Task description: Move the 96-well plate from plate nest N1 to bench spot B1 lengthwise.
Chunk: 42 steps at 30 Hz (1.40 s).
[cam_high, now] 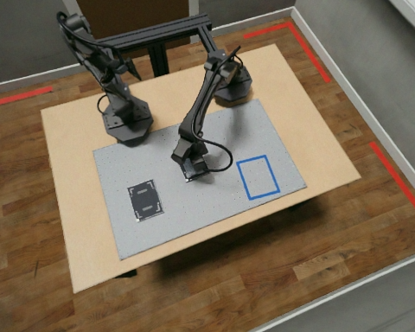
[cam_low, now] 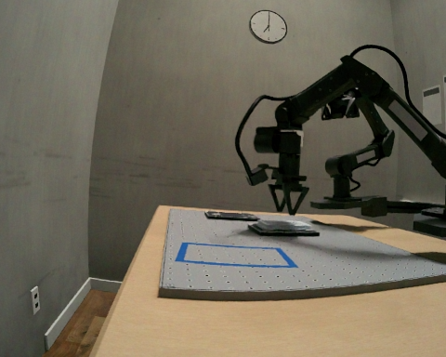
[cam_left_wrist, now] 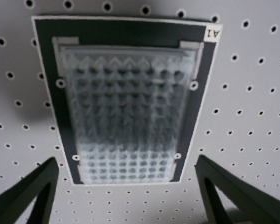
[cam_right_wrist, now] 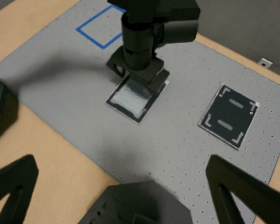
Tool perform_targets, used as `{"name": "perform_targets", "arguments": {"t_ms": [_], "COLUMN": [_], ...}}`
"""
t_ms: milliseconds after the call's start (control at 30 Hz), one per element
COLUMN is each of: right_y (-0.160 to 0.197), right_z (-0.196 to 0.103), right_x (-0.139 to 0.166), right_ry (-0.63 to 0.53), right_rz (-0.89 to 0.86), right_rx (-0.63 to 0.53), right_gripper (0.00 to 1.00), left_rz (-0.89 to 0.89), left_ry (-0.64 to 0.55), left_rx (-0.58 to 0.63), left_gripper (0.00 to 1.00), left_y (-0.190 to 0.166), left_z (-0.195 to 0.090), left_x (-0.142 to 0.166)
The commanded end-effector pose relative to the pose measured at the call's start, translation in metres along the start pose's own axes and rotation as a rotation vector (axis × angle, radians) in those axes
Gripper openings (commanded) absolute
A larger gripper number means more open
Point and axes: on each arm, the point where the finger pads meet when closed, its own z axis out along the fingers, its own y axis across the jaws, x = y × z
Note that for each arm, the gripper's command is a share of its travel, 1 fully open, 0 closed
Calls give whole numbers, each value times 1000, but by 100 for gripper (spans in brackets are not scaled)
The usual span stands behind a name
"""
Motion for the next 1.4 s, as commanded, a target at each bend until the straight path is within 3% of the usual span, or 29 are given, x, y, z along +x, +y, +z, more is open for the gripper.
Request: {"name": "perform_targets", "arguments": {"t_ms": [0,700,733,867,1167,1300,1367], "right_y": [3,3,3,3,3,3,3], "right_z": [-5,-5,-5,-5,-5,-5,-5], "right_x": [-1,-1,-1,-1,-1,-1,-1], "right_ry": [-3,-3,-3,-3,-3,-3,-3], "right_rz": [-4,-4,-4,-4,-4,-4,-4], "right_rx": [-6,-6,-6,-6,-6,-6,-6], "right_gripper": [100,100,100,100,100,100,100], "left_rz": [-19,-13,-15,-15,-14,-14,-15], "left_ry": [-10,-8,-18,-21,-20,-20,-19], "left_rx": [16,14,25,29,28,28,27], "left_gripper": [100,100,96,96,83,38,60], "left_y": [0,0,-2,-3,-3,-2,-3], "left_z": [5,34,29,28,26,26,22], "left_x": [-6,-5,-8,-9,-5,-4,-4]}}
